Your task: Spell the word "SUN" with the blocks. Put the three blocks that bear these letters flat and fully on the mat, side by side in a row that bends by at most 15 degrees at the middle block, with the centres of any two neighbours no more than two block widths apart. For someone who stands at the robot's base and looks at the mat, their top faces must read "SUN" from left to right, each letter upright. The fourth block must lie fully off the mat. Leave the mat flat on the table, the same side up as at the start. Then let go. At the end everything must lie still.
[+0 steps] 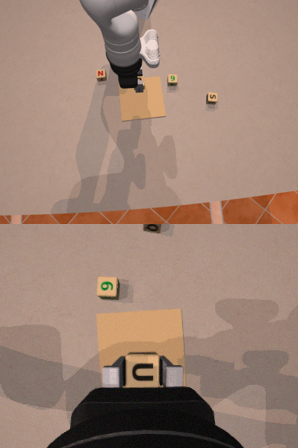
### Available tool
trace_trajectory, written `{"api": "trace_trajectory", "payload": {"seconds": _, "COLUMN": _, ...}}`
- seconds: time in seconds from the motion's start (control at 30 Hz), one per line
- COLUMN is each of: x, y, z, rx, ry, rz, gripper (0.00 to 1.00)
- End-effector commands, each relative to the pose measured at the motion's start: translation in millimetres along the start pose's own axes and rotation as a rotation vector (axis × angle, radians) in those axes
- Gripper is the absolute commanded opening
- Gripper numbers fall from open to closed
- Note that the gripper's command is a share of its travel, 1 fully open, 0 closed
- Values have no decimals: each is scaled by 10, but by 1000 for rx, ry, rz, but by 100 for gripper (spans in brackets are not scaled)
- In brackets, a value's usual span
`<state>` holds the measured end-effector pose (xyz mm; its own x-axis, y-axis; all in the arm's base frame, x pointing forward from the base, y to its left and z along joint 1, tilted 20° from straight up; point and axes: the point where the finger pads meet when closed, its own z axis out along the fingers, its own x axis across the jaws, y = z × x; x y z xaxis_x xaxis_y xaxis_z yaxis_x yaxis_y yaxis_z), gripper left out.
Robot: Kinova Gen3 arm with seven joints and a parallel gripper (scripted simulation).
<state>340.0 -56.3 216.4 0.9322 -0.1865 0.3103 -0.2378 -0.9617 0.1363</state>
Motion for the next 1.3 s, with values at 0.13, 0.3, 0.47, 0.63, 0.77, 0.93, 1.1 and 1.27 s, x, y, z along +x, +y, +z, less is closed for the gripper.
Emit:
{"api": "trace_trajectory", "payload": {"seconds": 0.13, "x": -4, "y": -4, "z": 138, "rx": -1, "ry": -1, "rz": 0, "gripper": 57}}
{"api": "trace_trajectory", "payload": {"seconds": 0.3, "x": -5, "y": -10, "z": 358, "rx": -1, "ry": -1, "rz": 0, "gripper": 57}}
{"api": "trace_trajectory", "payload": {"seconds": 0.47, "x": -6, "y": -13, "z": 508, "rx": -1, "ry": -1, "rz": 0, "gripper": 57}}
{"api": "trace_trajectory", "payload": {"seconds": 0.63, "x": -7, "y": -19, "z": 721, "rx": -1, "ry": -1, "rz": 0, "gripper": 57}}
{"api": "trace_trajectory", "payload": {"seconds": 0.77, "x": -7, "y": -22, "z": 844, "rx": -1, "ry": -1, "rz": 0, "gripper": 57}}
{"api": "trace_trajectory", "payload": {"seconds": 0.93, "x": -8, "y": -24, "z": 930, "rx": -1, "ry": -1, "rz": 0, "gripper": 57}}
{"api": "trace_trajectory", "payload": {"seconds": 1.1, "x": -8, "y": -24, "z": 948, "rx": -1, "ry": -1, "rz": 0, "gripper": 57}}
{"api": "trace_trajectory", "payload": {"seconds": 1.27, "x": -8, "y": -25, "z": 951, "rx": -1, "ry": -1, "rz": 0, "gripper": 57}}
